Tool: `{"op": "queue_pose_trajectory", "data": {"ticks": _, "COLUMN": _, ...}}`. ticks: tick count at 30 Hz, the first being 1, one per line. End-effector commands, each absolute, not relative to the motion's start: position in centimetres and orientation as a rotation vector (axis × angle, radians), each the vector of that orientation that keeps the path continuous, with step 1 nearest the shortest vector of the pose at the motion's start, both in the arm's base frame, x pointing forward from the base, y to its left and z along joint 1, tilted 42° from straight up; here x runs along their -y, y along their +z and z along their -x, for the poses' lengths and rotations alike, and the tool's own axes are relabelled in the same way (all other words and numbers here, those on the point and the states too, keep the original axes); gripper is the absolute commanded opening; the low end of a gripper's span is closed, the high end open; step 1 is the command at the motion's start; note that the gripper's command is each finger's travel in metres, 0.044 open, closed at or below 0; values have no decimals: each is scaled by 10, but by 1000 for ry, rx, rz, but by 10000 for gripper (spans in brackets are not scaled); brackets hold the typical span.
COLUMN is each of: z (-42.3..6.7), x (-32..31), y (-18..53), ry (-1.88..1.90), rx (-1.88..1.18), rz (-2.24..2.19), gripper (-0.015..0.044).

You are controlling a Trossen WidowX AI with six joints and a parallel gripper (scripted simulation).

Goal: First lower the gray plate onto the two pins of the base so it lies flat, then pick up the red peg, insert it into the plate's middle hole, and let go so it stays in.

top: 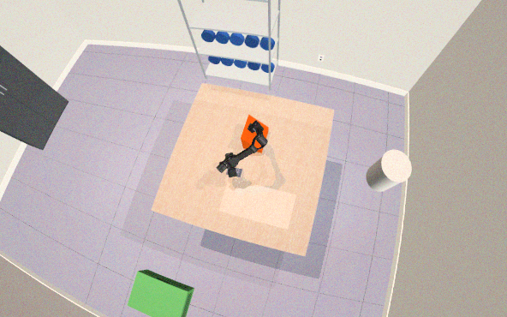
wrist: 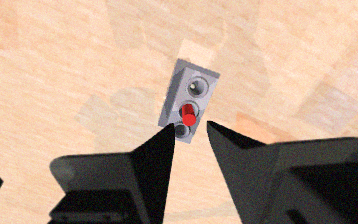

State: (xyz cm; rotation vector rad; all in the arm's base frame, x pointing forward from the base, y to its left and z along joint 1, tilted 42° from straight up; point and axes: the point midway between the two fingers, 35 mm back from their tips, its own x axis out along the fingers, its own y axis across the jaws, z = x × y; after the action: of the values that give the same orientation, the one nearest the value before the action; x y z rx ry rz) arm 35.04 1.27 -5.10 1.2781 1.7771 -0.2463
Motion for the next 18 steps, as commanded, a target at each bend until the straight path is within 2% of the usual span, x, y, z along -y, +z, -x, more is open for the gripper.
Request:
{"op": "queue_pose_trajectory", "data": {"ticks": 1, "z": -351, "x": -11, "y": -49, "ry": -243, "rx": -1780, "rz": -1279, "gripper": 150}}
{"op": "queue_pose_trajectory", "data": {"ticks": 18, "z": -352, "x": -2, "y": -40, "ry": -244, "rx": -1780, "rz": -1279, "gripper": 150}}
